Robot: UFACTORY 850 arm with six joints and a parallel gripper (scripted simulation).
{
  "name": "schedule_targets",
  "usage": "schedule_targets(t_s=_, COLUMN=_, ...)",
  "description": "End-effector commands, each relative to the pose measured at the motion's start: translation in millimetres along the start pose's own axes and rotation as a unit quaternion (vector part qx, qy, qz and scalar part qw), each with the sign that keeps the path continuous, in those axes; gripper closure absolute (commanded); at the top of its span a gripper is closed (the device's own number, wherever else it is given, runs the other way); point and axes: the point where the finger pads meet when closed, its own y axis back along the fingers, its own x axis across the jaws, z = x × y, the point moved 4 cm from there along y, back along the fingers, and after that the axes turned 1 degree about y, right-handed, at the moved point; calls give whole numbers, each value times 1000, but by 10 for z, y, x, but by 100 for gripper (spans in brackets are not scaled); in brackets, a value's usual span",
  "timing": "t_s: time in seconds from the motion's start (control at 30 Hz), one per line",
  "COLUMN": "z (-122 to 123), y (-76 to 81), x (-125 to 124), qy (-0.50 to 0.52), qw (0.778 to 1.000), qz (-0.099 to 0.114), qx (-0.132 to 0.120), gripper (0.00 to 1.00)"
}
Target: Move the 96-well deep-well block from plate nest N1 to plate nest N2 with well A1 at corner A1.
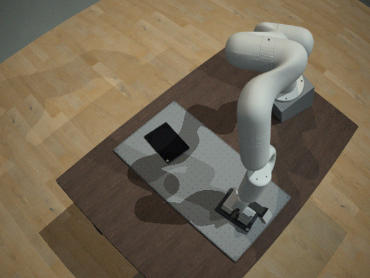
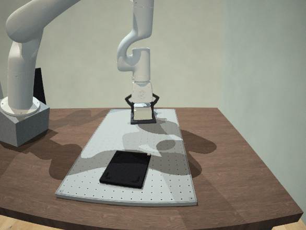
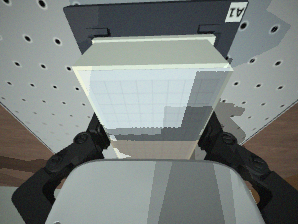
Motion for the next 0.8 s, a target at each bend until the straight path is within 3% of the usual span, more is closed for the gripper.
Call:
schedule_targets(t_s=0.0, z=-2, y=30, x=8, qy=0, qw=1000, qz=1, qx=0, gripper=100)
schedule_targets(t_s=0.77, z=-2, y=170, x=8, qy=0, qw=1000, qz=1, qx=0, gripper=100)
